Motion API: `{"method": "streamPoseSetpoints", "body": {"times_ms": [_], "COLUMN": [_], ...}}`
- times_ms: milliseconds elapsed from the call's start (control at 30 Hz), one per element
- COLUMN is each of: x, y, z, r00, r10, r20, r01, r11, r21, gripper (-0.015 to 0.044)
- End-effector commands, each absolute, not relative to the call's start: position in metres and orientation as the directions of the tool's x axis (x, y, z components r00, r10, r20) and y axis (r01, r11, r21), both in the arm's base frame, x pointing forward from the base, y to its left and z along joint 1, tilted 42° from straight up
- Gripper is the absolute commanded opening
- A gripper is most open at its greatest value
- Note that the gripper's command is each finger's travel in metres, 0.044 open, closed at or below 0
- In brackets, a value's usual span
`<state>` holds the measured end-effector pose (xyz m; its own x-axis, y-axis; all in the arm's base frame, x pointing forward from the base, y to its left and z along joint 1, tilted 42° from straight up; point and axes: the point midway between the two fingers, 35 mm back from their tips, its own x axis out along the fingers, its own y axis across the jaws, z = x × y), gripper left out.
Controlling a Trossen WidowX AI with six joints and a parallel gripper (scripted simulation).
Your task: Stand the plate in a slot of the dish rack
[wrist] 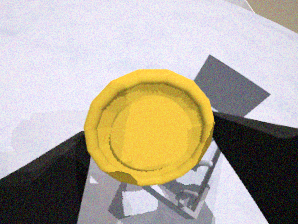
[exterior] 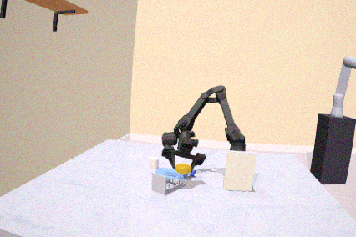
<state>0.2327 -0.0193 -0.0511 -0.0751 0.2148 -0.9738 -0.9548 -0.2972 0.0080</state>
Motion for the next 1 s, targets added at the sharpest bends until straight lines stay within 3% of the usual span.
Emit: {"method": "streamPoseSetpoints", "body": {"times_ms": [0, 467, 967], "x": [0.232, 0.235, 0.234], "y": [-0.022, -0.038, -0.057], "z": [-0.055, -0.057, -0.048], "r00": [-0.009, 0.232, 0.483], "r10": [0.298, 0.450, 0.499], "r20": [-0.955, -0.862, -0.719], "r01": [-0.971, -0.963, -0.870], "r11": [-0.232, -0.019, 0.182], "r21": [-0.063, -0.269, -0.459], "gripper": [0.0000, 0.0000, 0.0000]}}
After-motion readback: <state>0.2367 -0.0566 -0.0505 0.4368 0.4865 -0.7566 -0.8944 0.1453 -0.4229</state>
